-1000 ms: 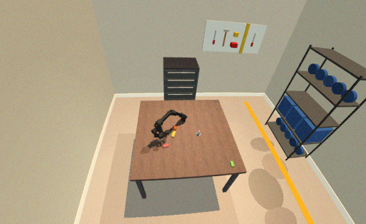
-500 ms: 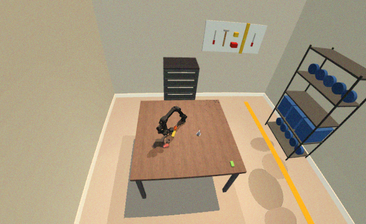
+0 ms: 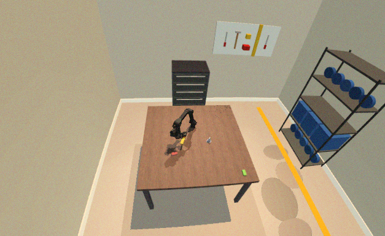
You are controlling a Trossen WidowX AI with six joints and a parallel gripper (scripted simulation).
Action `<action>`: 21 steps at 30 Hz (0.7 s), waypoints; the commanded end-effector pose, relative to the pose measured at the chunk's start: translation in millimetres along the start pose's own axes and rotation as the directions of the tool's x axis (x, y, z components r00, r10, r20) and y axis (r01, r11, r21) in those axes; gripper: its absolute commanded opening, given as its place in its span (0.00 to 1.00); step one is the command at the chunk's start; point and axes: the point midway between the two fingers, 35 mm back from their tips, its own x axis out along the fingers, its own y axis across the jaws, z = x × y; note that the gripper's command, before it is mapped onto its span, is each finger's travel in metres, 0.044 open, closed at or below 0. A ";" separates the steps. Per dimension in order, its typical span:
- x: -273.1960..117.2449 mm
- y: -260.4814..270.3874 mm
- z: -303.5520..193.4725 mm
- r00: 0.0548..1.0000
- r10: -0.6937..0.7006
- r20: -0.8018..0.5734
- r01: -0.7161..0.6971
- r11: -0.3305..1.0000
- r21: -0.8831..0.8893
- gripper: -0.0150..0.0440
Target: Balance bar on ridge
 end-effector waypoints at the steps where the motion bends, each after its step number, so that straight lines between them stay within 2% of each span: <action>1: -4.8 10.1 -10.0 1.000 -0.024 -0.008 0.025 0.999 0.033 0.79; 21: -10.6 47.4 -60.3 0.992 -0.119 -0.051 0.127 0.976 0.175 0.79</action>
